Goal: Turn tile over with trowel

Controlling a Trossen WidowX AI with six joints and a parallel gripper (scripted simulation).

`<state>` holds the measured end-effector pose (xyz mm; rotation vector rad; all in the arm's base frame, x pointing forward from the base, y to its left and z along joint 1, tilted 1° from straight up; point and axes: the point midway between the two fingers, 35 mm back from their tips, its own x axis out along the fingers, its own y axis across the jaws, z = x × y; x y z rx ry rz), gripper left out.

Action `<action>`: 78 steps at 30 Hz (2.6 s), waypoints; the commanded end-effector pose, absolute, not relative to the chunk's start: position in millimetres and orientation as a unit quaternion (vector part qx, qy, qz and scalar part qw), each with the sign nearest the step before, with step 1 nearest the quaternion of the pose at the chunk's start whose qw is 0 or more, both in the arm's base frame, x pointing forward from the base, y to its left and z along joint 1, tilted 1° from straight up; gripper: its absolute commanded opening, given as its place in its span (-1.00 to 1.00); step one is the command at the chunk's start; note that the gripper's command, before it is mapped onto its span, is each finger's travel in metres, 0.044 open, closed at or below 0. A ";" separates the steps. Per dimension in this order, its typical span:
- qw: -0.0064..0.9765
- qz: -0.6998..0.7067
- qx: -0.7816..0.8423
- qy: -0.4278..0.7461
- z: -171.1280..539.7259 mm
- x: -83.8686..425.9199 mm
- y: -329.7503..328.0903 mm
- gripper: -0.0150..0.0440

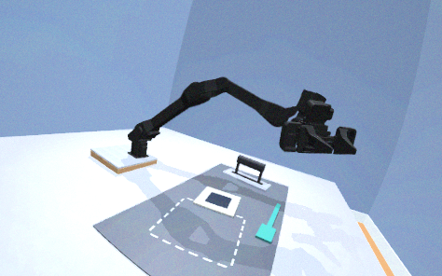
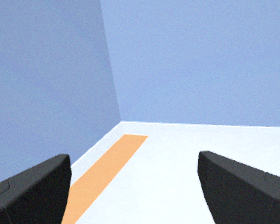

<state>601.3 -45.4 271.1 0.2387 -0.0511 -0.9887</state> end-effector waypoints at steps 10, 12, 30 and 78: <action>0.935 -0.321 0.089 0.125 238.1 612.3 48.9 0.42; 0.939 -0.298 0.086 0.150 231.8 610.2 63.6 0.42; 0.910 -0.116 0.066 0.394 175.8 542.4 184.6 0.42; 0.727 -0.007 0.046 0.686 118.8 376.8 275.0 0.42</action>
